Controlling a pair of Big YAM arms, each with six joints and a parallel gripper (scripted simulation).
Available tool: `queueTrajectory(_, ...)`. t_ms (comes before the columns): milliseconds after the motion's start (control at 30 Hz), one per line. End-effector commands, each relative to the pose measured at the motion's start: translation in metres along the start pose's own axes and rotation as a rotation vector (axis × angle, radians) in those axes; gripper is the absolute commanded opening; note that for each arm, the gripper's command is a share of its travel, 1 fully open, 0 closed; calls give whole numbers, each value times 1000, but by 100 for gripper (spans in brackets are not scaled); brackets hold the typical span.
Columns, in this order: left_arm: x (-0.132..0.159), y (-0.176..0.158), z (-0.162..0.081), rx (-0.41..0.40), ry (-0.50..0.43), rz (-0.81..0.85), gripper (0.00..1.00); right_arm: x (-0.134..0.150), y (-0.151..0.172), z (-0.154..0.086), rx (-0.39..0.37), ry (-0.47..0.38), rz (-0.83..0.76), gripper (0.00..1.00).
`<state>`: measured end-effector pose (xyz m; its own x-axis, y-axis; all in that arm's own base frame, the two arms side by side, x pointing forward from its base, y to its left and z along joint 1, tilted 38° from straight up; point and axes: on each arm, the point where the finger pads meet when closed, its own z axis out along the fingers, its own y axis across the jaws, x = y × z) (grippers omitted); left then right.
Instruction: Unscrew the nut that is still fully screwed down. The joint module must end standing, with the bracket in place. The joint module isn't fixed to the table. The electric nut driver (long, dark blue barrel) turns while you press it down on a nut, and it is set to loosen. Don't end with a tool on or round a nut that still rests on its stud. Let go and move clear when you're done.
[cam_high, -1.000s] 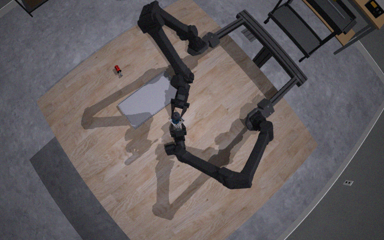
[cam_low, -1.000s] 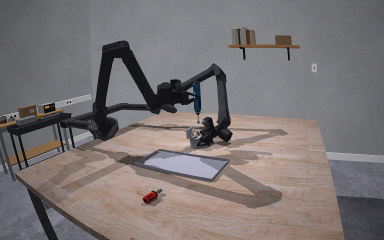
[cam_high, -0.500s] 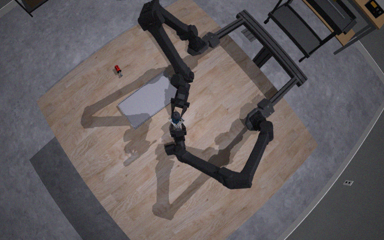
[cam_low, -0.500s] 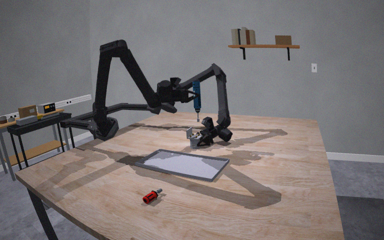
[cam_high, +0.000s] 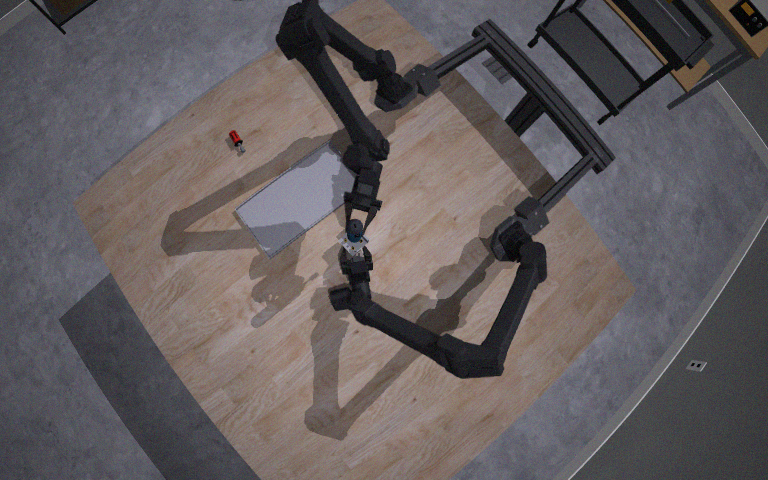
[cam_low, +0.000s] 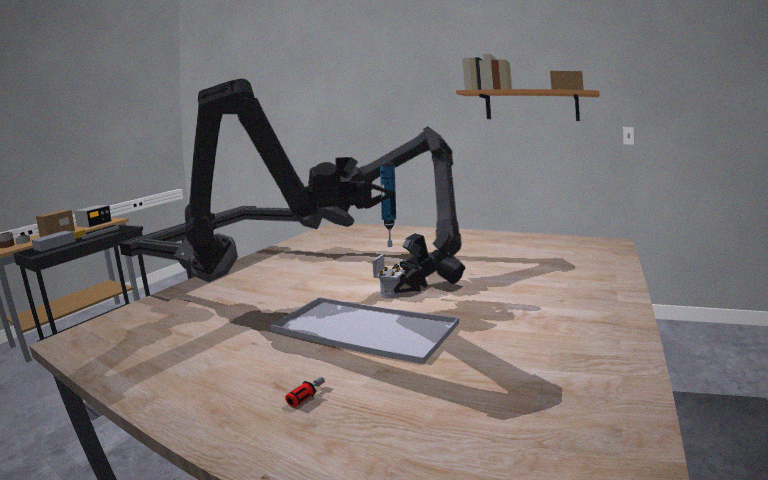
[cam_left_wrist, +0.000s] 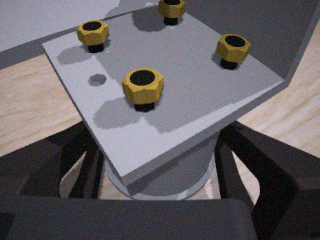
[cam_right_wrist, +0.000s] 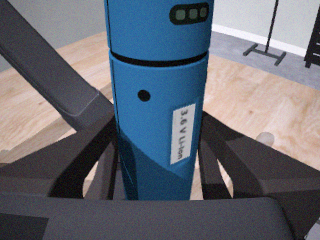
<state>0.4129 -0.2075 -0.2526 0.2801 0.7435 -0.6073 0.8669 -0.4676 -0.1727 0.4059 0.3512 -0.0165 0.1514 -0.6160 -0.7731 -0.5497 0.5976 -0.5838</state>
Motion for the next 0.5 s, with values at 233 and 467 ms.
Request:
queueTrajectory(233, -14, 3, 8, 15, 7, 32, 59, -36, -3, -11, 17, -88, 27, 42)
queueTrajectory(467, -14, 3, 8, 15, 7, 32, 59, -40, -4, -15, 22, -97, 30, 42)
